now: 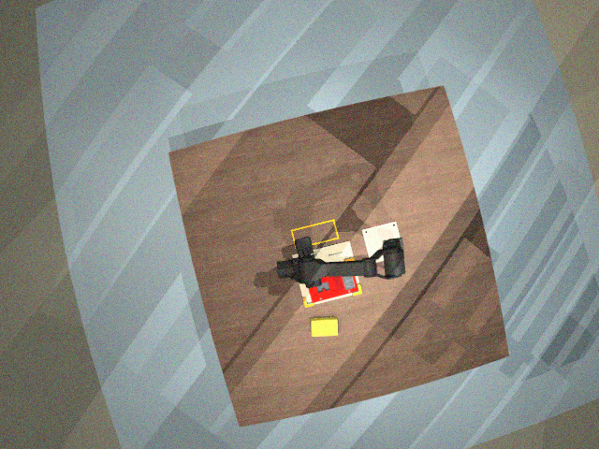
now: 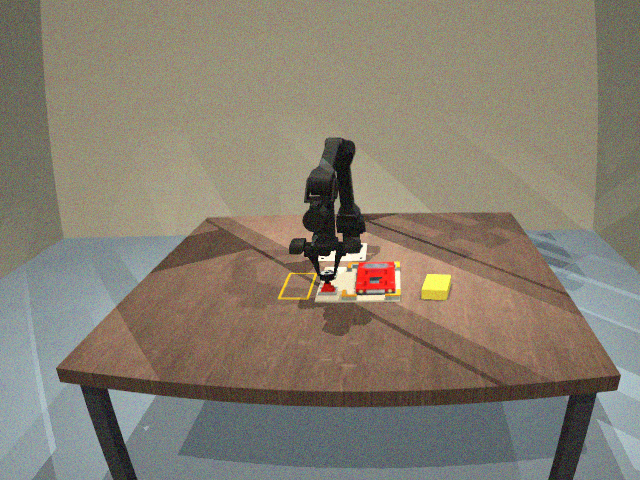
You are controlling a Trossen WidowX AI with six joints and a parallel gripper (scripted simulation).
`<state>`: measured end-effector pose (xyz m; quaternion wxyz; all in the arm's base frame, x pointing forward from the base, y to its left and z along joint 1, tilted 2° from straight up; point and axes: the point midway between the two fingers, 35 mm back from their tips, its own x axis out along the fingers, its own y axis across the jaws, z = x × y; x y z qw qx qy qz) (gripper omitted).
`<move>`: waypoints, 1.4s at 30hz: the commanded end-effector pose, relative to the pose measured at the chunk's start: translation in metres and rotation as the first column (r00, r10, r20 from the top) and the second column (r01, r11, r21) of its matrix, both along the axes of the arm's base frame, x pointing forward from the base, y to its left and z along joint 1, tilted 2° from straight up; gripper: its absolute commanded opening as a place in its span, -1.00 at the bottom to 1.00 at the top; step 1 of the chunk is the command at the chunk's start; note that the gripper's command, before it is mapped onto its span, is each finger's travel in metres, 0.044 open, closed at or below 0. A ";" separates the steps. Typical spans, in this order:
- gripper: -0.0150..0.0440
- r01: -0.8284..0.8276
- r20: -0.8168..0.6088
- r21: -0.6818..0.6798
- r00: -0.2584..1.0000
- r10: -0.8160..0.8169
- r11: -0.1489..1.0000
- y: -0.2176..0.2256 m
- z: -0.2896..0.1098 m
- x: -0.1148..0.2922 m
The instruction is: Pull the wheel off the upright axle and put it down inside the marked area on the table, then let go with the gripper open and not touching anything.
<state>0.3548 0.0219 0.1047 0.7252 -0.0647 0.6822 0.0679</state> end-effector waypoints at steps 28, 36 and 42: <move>-0.49 0.004 0.008 0.002 1.000 -0.004 1.000 0.000 0.014 -0.001; -0.49 0.005 0.008 0.002 1.000 -0.005 1.000 0.000 0.017 -0.001; -0.49 0.005 0.008 0.003 1.000 -0.005 1.000 0.000 0.019 -0.001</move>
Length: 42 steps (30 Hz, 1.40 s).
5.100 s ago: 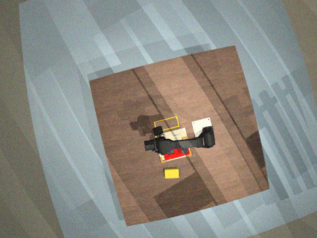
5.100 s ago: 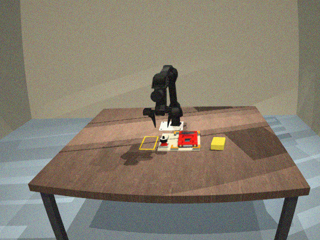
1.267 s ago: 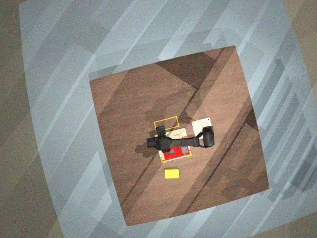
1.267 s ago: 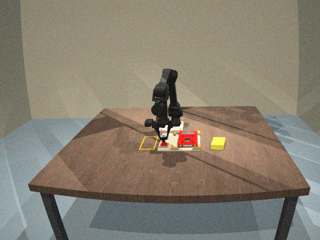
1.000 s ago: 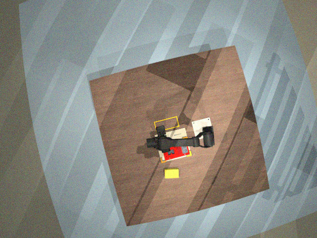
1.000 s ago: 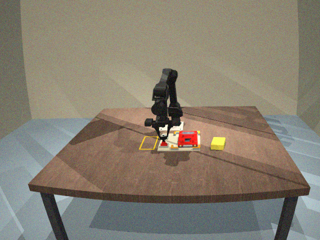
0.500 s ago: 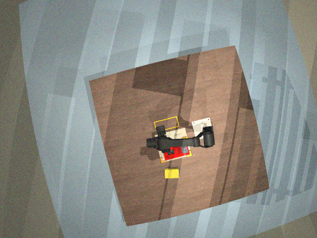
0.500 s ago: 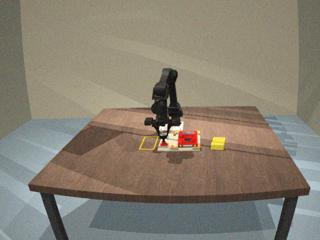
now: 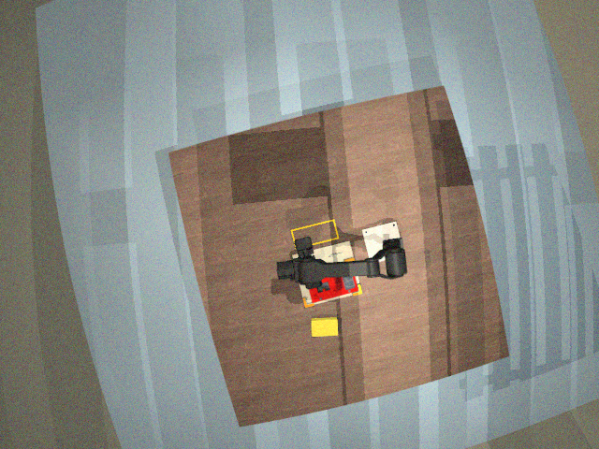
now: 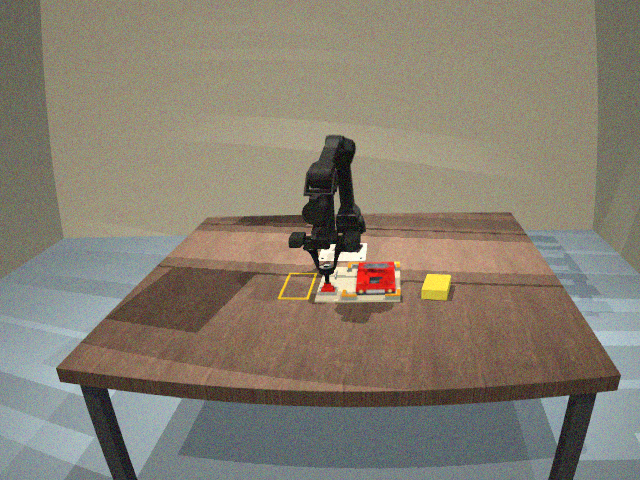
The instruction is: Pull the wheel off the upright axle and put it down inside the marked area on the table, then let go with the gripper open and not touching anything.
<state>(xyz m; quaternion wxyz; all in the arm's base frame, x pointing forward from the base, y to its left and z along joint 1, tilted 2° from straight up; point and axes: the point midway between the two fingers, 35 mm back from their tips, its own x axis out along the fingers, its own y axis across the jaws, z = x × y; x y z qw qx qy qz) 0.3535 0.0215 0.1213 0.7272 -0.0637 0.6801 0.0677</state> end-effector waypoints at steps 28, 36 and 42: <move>-0.49 0.002 -0.003 0.000 1.000 -0.002 1.000 -0.001 0.031 -0.003; -0.49 0.002 -0.002 -0.002 1.000 -0.002 1.000 -0.025 0.032 -0.009; -0.49 0.003 -0.002 -0.003 1.000 -0.003 1.000 -0.045 0.034 -0.015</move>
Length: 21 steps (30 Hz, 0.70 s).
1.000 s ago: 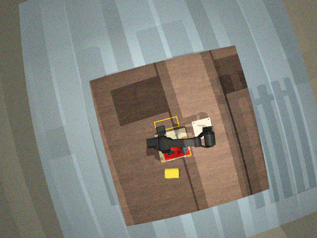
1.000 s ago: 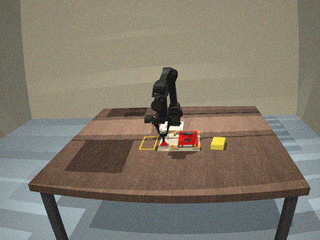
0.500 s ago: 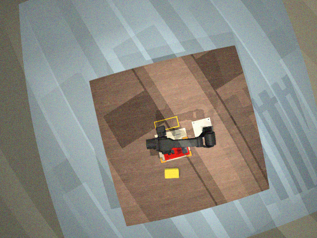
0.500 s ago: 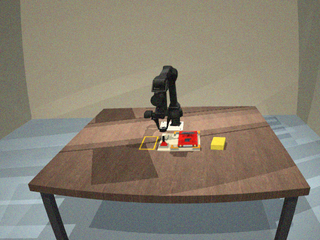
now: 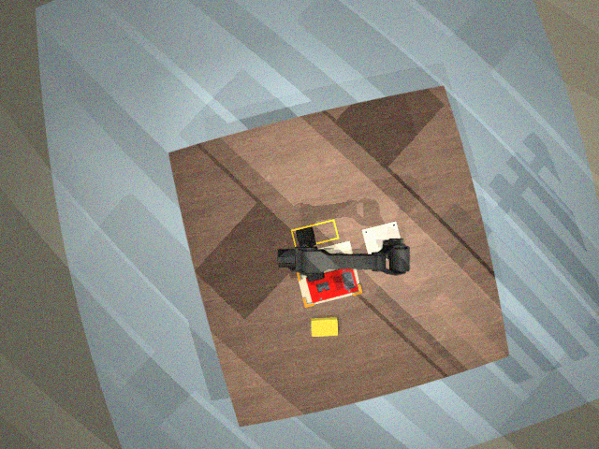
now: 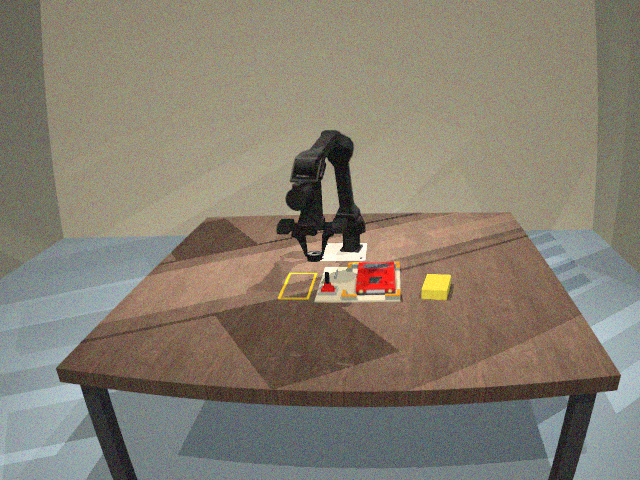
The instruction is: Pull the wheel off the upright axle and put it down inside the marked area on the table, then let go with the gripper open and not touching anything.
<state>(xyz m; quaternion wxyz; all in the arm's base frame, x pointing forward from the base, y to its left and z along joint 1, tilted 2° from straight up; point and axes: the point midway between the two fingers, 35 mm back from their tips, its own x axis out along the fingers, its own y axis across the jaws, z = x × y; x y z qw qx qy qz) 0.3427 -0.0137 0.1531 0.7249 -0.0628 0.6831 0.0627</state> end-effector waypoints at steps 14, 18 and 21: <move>-0.49 -0.005 0.006 0.001 1.000 0.005 1.000 -0.052 0.004 -0.022; -0.49 -0.004 0.007 0.000 1.000 0.004 1.000 -0.062 0.005 -0.028; -0.49 -0.004 0.007 0.000 1.000 0.004 1.000 -0.064 0.005 -0.029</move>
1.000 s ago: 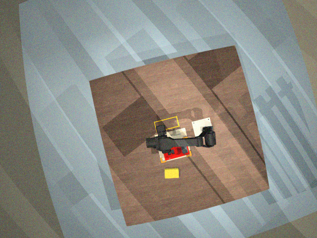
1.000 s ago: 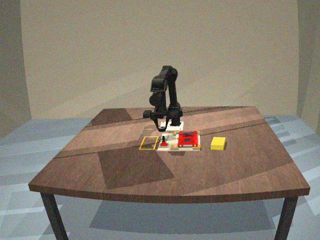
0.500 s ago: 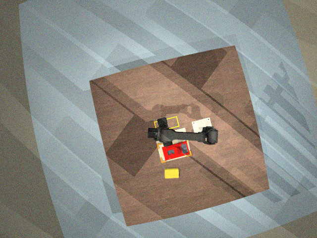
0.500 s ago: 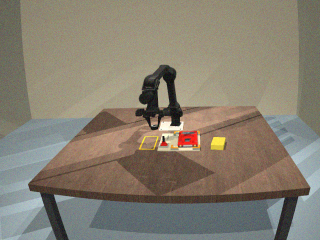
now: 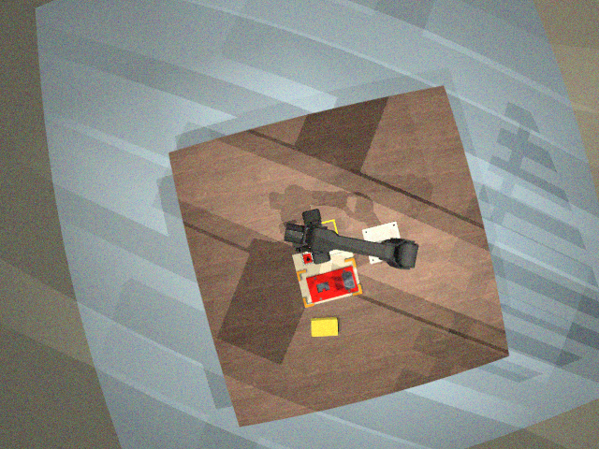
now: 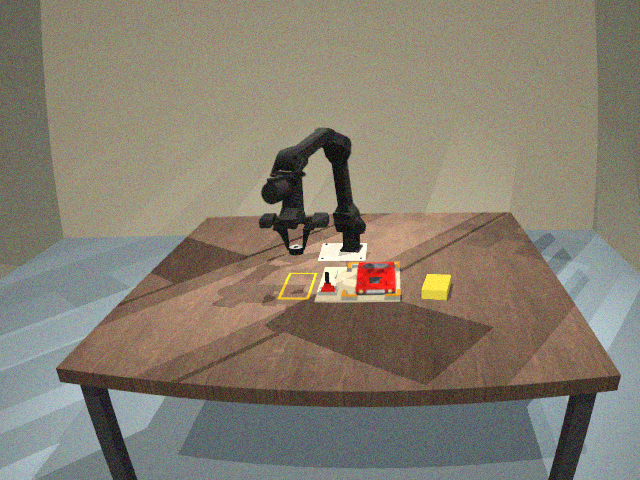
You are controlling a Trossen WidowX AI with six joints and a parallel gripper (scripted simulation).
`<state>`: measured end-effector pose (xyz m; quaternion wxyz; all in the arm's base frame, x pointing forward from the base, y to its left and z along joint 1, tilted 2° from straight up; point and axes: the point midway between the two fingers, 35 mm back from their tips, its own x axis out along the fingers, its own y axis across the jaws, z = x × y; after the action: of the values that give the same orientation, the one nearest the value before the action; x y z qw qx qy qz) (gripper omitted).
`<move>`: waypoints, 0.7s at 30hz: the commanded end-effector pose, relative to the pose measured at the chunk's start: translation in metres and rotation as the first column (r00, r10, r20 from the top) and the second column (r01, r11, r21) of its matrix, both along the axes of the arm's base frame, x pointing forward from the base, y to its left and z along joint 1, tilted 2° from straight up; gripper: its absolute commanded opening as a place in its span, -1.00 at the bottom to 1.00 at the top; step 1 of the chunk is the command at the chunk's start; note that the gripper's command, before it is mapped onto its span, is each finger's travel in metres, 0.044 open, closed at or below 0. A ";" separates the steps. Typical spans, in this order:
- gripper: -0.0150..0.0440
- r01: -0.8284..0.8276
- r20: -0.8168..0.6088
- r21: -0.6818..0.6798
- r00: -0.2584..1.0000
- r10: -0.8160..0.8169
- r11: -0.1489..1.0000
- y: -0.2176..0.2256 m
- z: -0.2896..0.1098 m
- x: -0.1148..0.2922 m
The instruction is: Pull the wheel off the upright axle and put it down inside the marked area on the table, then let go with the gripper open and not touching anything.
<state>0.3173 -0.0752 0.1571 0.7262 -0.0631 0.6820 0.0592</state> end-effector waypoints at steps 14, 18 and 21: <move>-0.49 -0.009 0.003 0.004 1.000 0.009 1.000 -0.003 -0.029 0.000; -0.49 -0.009 0.003 0.005 1.000 0.009 1.000 -0.003 -0.048 0.003; -0.49 -0.009 0.003 0.005 1.000 0.009 1.000 -0.003 -0.063 0.004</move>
<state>0.3211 -0.0794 0.1117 0.7296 -0.0653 0.6782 0.0596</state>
